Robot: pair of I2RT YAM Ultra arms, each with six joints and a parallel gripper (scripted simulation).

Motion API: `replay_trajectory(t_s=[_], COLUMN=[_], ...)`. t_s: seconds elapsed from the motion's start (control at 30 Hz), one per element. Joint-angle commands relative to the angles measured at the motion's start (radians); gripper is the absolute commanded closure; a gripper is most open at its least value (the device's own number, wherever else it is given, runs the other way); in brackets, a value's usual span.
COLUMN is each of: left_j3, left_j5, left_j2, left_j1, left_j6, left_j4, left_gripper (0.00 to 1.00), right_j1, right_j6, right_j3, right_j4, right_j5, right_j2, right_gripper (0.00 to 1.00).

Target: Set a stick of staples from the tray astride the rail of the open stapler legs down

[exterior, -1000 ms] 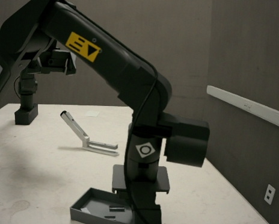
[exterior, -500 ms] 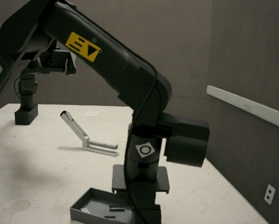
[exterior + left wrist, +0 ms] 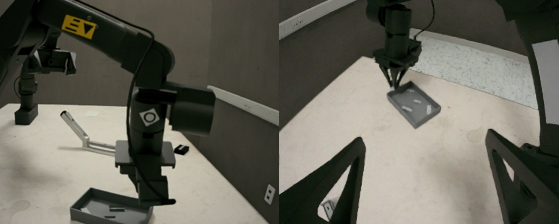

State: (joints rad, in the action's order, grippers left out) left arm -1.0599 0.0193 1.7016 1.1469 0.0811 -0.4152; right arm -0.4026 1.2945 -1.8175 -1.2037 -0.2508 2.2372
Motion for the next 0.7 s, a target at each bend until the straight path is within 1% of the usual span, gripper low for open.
replay_trajectory(t_s=[0.0, 0.1, 0.23, 0.3, 0.67], left_j3=[0.012, 0.035, 0.100, 0.100, 0.414], left_j5=[0.000, 0.013, 0.022, 0.022, 0.043], left_j2=[-0.021, -0.060, -0.172, -0.172, -0.654], left_j1=[-0.011, -0.018, -0.036, -0.036, -0.129], left_j6=[0.000, 0.001, 0.007, 0.007, 0.013], left_j4=[0.016, 0.059, 0.130, 0.130, 0.367], left_gripper=[0.00, 0.00, 0.00, 0.00, 0.00], right_j1=[-0.002, -0.002, -0.002, -0.002, 0.000], right_j6=[-0.005, -0.005, -0.005, -0.005, -0.002], right_j3=[-0.026, -0.026, -0.026, -0.026, -0.016], right_j4=[-0.045, -0.046, -0.046, -0.046, -0.034], right_j5=[-0.002, -0.002, -0.002, -0.002, -0.002], right_j2=[-0.020, -0.020, -0.020, -0.020, -0.010], right_gripper=[0.95, 0.95, 0.95, 0.95, 0.95])
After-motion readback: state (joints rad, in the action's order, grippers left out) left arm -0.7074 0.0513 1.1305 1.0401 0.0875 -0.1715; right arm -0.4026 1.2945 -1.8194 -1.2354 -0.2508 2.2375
